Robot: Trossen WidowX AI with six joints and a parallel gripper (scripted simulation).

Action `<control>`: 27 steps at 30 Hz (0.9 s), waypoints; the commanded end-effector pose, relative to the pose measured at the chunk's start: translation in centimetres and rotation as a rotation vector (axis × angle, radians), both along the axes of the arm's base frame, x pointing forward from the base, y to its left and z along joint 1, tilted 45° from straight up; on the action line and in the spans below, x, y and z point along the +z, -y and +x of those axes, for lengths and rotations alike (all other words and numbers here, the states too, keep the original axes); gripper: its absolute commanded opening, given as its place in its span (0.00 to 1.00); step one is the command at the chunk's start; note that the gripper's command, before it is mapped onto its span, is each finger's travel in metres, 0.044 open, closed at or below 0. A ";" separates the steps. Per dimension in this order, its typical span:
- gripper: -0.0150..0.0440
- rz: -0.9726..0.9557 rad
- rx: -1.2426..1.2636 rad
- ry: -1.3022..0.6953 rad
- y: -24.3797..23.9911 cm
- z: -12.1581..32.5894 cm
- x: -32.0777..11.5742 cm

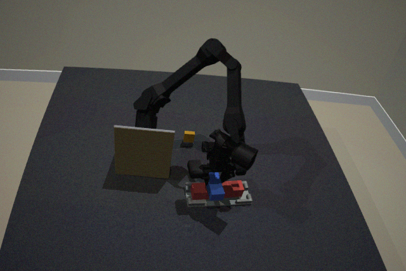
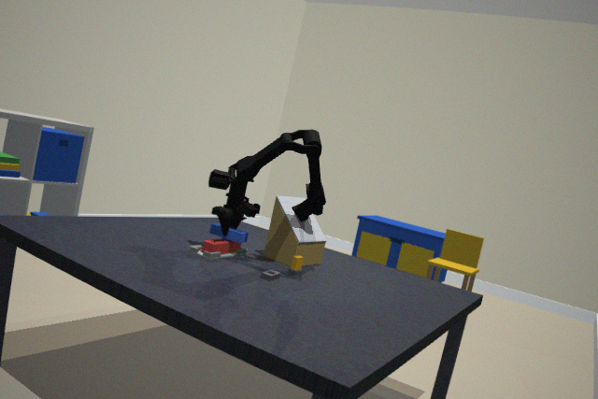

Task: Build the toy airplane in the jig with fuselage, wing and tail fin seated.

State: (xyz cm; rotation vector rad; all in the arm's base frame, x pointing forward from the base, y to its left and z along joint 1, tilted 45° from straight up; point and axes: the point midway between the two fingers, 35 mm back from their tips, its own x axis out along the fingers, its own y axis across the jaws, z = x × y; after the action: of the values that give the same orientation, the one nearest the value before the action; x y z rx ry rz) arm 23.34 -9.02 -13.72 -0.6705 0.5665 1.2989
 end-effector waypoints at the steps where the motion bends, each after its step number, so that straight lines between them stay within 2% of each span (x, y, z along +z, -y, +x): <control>1: 0.58 -0.001 0.001 0.001 0.0 0.0 0.0; 2: 0.56 -0.001 0.001 0.001 0.0 0.0 0.0; 7: 0.34 -0.001 0.001 0.001 0.0 0.0 0.0; 22: 1.00 -0.001 0.001 0.001 0.0 0.0 0.0; 27: 1.00 -0.001 0.001 0.001 0.0 0.0 0.0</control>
State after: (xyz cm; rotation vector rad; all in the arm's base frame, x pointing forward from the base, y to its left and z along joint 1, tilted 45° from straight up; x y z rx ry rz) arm 23.33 -9.01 -13.73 -0.6703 0.5667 1.2995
